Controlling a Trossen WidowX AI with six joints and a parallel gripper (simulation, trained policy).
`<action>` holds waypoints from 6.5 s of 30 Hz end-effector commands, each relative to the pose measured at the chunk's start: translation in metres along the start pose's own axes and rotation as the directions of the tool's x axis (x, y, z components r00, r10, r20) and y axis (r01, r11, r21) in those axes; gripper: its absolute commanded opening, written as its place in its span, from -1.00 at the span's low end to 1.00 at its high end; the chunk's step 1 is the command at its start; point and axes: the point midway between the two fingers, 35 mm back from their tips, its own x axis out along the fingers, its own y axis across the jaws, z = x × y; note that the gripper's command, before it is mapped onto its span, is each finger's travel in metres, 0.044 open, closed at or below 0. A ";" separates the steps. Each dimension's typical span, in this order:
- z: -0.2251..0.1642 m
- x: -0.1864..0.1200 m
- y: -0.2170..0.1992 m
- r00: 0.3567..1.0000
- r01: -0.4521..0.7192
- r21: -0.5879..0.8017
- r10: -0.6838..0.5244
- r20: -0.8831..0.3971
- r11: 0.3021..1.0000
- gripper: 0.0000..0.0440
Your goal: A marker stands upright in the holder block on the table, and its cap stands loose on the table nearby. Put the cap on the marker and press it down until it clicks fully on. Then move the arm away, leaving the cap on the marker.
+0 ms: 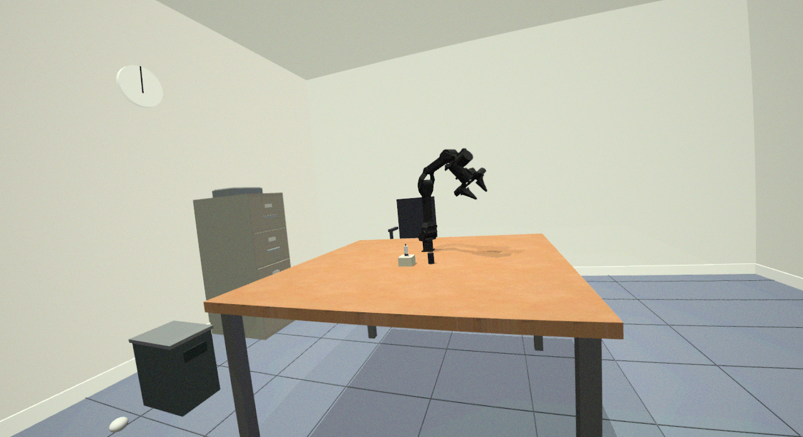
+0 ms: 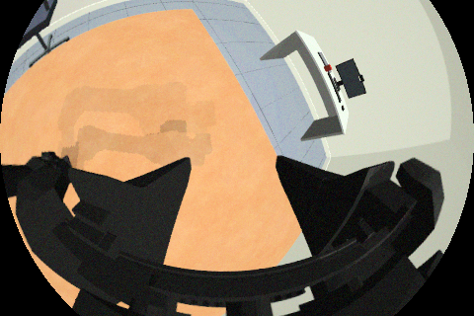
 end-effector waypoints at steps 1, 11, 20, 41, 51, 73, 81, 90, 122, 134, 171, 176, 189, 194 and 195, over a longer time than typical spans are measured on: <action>-0.013 0.001 0.004 0.999 -0.025 0.021 0.025 -0.022 0.999 0.51; -0.045 -0.002 0.017 0.994 -0.076 0.077 0.081 -0.076 0.994 0.50; -0.074 -0.006 0.029 0.984 -0.117 0.126 0.133 -0.120 0.985 0.50; -0.138 -0.018 0.052 0.952 -0.169 0.209 0.215 -0.218 0.963 0.49; -0.166 -0.024 0.065 0.932 -0.194 0.244 0.256 -0.257 0.950 0.49; -0.221 -0.035 0.100 0.876 -0.268 0.327 0.371 -0.310 0.906 0.48; -0.237 -0.038 0.114 0.853 -0.300 0.357 0.416 -0.315 0.885 0.48; -0.251 -0.037 0.130 0.827 -0.343 0.389 0.471 -0.306 0.855 0.47; -0.275 0.002 0.185 0.771 -0.505 0.408 0.610 -0.183 0.760 0.43; -0.281 0.029 0.202 0.773 -0.534 0.357 0.614 -0.160 0.766 0.38; -0.294 0.017 0.193 0.768 -0.490 0.226 0.539 -0.345 0.842 -0.50; -0.293 0.000 0.188 0.772 -0.464 0.234 0.520 -0.366 0.854 -0.52; -0.292 -0.053 0.189 0.774 -0.410 0.287 0.497 -0.392 0.866 -0.58; -0.291 -0.070 0.197 0.773 -0.397 0.321 0.502 -0.389 0.860 -0.60; -0.292 -0.074 0.199 0.772 -0.394 0.329 0.504 -0.388 0.858 -0.61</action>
